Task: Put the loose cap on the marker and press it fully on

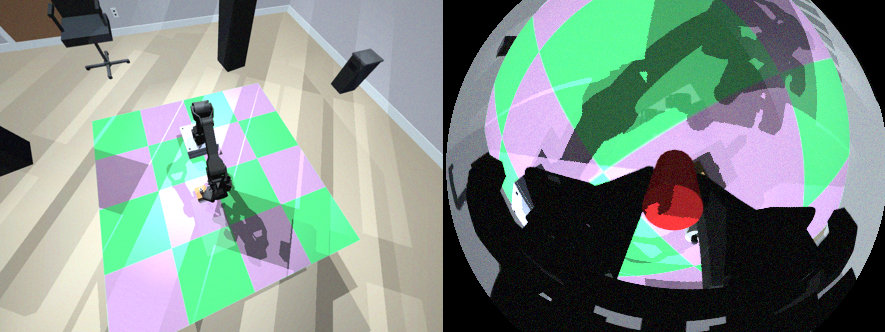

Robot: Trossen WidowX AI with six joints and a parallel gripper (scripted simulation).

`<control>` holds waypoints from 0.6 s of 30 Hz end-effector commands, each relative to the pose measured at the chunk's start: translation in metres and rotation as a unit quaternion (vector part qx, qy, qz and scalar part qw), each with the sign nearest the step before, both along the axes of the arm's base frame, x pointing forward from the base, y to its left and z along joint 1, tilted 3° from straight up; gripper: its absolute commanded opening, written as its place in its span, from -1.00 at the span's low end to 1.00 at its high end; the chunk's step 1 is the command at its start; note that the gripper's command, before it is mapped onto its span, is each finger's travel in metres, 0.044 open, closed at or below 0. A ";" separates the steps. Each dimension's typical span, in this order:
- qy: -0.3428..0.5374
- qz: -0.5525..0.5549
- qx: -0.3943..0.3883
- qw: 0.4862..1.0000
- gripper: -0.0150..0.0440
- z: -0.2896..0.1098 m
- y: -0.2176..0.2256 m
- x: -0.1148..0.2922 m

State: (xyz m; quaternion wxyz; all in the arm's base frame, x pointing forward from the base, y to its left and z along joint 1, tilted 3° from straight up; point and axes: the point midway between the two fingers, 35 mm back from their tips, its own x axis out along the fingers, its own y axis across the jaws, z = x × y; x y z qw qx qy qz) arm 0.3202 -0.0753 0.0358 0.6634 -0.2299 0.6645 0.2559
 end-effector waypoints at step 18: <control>-0.001 0.002 -0.004 1.000 -0.49 0.036 -0.067 -0.030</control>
